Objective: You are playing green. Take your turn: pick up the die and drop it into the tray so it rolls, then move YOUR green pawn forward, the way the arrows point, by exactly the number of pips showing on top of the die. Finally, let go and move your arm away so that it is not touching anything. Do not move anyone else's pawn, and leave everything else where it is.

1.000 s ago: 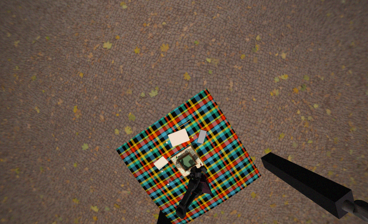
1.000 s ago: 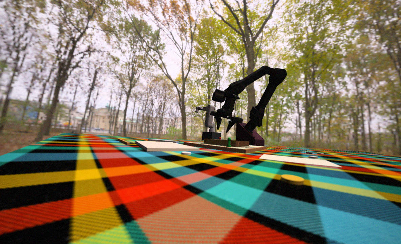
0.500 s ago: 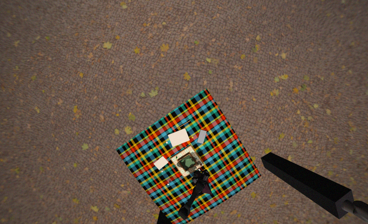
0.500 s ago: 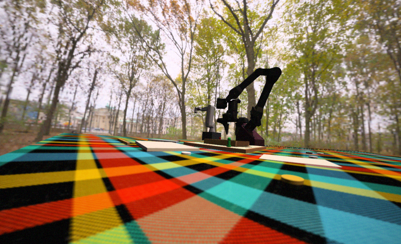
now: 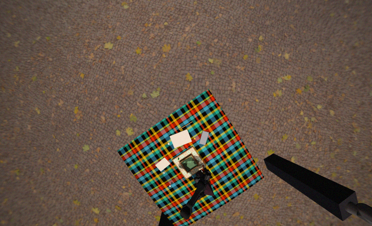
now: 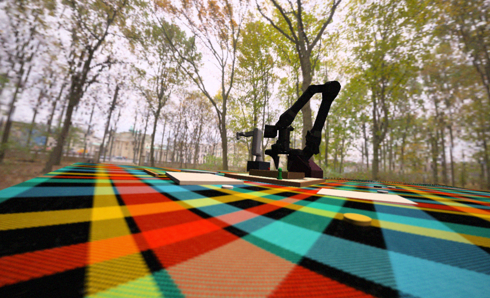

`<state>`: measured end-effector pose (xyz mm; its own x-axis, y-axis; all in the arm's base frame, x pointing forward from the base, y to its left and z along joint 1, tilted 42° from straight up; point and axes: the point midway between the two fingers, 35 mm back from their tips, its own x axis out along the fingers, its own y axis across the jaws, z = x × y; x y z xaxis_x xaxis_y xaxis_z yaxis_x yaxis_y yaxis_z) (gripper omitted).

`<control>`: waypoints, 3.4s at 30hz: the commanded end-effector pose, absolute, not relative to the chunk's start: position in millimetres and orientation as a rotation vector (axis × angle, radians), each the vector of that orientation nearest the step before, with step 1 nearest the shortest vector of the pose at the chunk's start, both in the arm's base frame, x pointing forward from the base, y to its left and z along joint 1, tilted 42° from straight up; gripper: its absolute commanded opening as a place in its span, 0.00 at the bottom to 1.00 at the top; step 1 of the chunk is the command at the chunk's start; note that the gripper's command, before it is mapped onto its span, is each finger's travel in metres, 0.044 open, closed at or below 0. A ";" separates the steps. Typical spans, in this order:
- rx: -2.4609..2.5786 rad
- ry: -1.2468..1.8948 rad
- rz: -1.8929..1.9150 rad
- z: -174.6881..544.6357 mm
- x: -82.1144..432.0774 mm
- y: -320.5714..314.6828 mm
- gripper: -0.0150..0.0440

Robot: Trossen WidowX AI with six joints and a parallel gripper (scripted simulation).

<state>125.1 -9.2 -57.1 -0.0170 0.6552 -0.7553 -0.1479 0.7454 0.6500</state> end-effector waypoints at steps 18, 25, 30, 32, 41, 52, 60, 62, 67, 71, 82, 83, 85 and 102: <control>0.455 1.463 0.677 -77.4 120.4 13.1 0.68; 0.455 1.463 0.677 -77.4 120.4 13.1 0.43; 0.455 1.463 0.677 -77.4 120.4 13.1 0.37; 0.455 1.463 0.676 -77.0 120.8 12.5 0.29; 0.449 1.465 0.667 -51.9 133.8 -22.4 0.25; 0.450 1.466 0.669 -2.8 135.1 -65.7 0.25; 0.463 1.473 0.659 10.3 134.4 -74.0 0.25; 0.496 1.491 0.623 10.3 138.7 -73.4 0.25; 0.585 1.538 0.524 10.8 150.5 -71.3 0.25; 0.657 1.570 0.444 11.3 160.0 -68.9 0.25; 0.849 1.643 0.224 13.2 186.2 -58.5 0.25; 0.865 1.649 0.204 13.4 188.6 -57.2 0.25; 0.898 1.660 0.165 13.8 193.3 -54.5 0.25; 1.189 1.717 -0.166 20.0 232.1 -27.3 0.25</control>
